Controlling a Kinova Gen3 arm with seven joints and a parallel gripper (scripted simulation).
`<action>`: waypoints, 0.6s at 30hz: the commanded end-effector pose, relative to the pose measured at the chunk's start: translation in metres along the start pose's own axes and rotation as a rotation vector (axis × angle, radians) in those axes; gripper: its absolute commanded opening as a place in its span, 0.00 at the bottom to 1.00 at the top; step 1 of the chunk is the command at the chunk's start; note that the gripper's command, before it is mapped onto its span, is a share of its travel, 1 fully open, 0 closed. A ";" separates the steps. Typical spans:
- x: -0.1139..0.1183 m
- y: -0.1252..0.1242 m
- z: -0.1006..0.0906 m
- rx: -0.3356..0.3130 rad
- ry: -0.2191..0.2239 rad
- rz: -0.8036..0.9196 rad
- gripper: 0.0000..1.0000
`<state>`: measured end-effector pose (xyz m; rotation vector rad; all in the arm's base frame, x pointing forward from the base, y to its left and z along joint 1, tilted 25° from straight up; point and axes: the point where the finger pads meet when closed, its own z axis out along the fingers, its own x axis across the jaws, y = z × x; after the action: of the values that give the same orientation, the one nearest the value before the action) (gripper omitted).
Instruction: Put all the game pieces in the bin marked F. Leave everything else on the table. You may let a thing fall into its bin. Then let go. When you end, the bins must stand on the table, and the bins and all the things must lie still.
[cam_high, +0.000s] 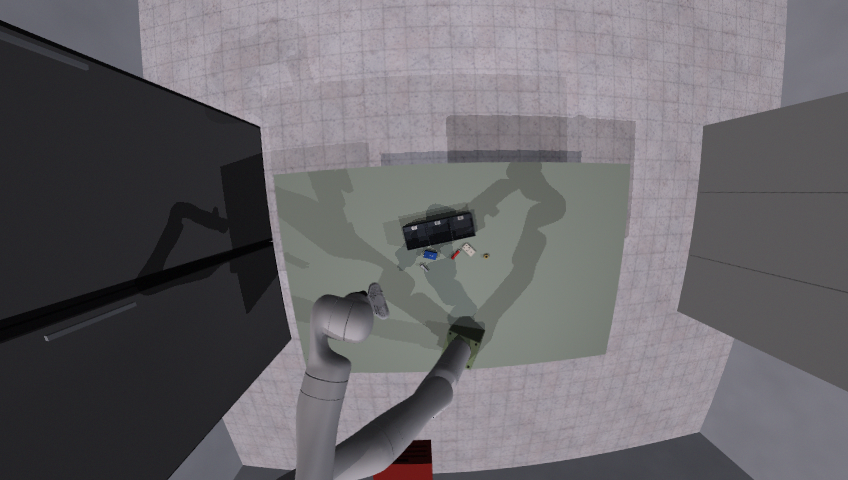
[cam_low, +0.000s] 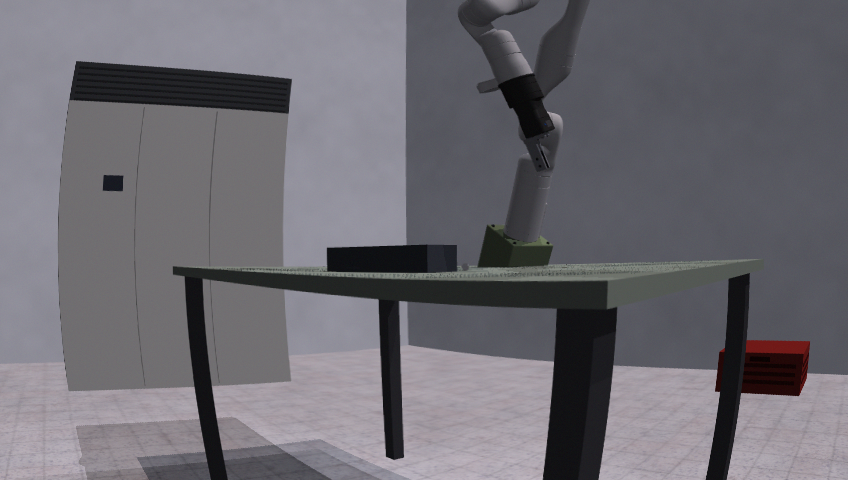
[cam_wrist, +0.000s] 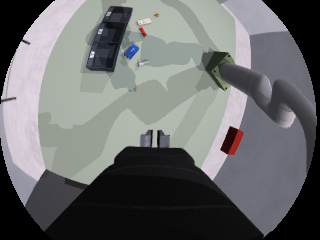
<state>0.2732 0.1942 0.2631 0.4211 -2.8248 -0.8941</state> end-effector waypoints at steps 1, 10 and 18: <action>-0.005 -0.018 -0.003 0.014 -0.019 0.094 0.31; -0.015 -0.063 -0.017 0.036 -0.081 0.365 0.31; -0.018 -0.099 -0.028 0.043 -0.134 0.585 0.31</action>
<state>0.3132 0.1210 0.2334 -0.3618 -2.8357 -0.7743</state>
